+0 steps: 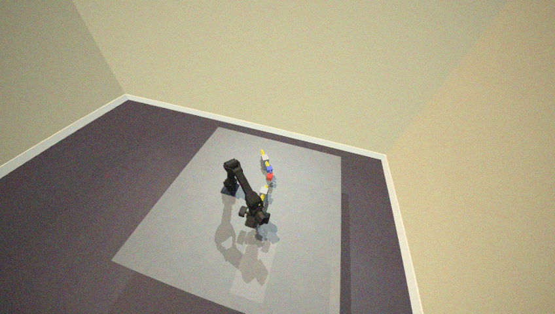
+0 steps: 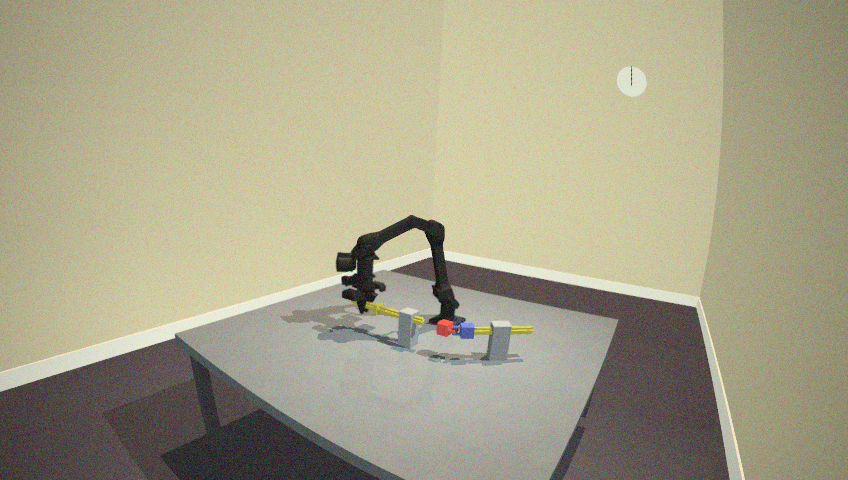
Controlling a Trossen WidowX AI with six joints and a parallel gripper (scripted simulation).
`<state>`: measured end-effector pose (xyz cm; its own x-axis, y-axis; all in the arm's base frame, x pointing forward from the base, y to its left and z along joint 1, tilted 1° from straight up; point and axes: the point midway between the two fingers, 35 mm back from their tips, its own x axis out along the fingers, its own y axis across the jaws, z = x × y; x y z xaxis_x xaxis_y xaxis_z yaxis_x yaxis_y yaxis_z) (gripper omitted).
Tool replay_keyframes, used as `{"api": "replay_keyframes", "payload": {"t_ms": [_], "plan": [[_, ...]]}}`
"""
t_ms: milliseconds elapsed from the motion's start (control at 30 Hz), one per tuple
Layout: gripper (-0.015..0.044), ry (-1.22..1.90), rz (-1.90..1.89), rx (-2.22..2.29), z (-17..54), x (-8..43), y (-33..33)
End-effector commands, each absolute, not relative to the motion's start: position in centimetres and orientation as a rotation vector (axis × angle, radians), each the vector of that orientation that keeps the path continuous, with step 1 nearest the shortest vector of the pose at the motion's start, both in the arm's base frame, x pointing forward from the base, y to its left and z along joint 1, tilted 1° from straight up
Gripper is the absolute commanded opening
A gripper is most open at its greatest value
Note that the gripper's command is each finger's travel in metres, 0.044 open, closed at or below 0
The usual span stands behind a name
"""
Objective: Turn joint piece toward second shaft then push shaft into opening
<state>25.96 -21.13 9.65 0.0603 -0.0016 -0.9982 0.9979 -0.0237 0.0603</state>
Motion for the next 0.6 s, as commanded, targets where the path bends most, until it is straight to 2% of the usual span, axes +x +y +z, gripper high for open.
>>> {"api": "replay_keyframes", "payload": {"t_ms": [0, 233, 567], "plan": [[0.0102, 1.152, -1.189, 1.256, 9.55, 25.91, -21.13], [0.0069, 1.152, -1.189, 1.256, 9.55, 25.91, -21.13], [0.0067, 1.153, -1.186, 1.253, 9.61, 25.91, -21.13]]}}
